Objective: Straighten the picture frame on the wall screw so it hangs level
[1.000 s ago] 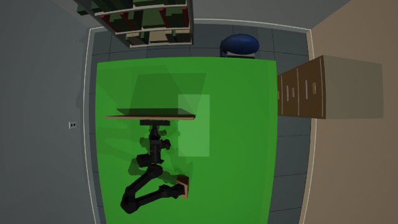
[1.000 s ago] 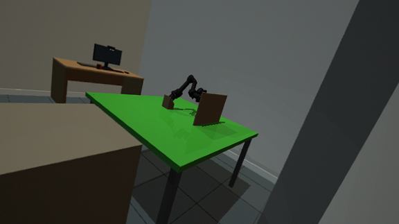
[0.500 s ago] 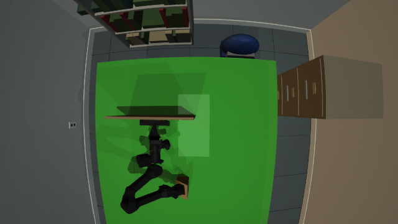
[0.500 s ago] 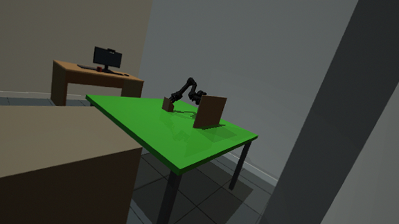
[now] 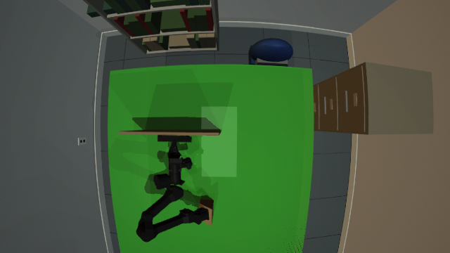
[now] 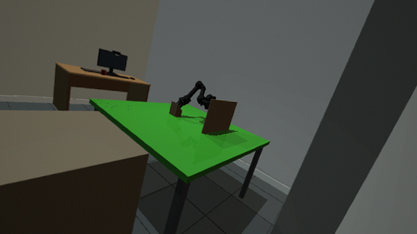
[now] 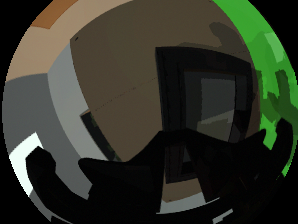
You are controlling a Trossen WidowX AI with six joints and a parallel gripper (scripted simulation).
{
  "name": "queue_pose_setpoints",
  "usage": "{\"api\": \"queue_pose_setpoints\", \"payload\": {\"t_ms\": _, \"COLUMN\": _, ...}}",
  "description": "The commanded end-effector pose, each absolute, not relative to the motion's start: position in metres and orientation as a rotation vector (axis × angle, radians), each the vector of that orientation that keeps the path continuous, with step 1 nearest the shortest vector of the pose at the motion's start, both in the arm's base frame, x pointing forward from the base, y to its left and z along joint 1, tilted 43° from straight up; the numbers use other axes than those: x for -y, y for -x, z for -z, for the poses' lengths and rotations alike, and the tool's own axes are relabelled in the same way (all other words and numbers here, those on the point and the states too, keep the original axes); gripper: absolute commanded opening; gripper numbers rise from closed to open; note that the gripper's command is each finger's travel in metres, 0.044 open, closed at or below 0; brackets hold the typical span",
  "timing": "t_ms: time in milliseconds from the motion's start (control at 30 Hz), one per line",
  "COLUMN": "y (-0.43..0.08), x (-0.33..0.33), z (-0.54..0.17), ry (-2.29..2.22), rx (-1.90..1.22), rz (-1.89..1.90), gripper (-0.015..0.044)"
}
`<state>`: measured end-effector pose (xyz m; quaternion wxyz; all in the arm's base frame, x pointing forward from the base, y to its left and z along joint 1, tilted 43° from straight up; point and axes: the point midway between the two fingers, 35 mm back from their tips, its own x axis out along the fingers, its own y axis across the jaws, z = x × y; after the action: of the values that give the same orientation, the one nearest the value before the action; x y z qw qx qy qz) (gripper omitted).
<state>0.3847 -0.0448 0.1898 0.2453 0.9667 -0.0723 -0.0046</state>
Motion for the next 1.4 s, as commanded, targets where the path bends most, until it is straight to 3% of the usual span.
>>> {"api": "queue_pose_setpoints", "payload": {"t_ms": 0, "y": -0.3861, "x": 0.0441, "z": -0.1949, "ry": -2.637, "rx": 0.198, "rz": -0.008, "gripper": 0.0}}
{"api": "queue_pose_setpoints", "payload": {"t_ms": 1367, "y": -0.387, "x": 0.0395, "z": -0.19, "ry": -2.639, "rx": 0.192, "rz": -0.005, "gripper": 0.0}}
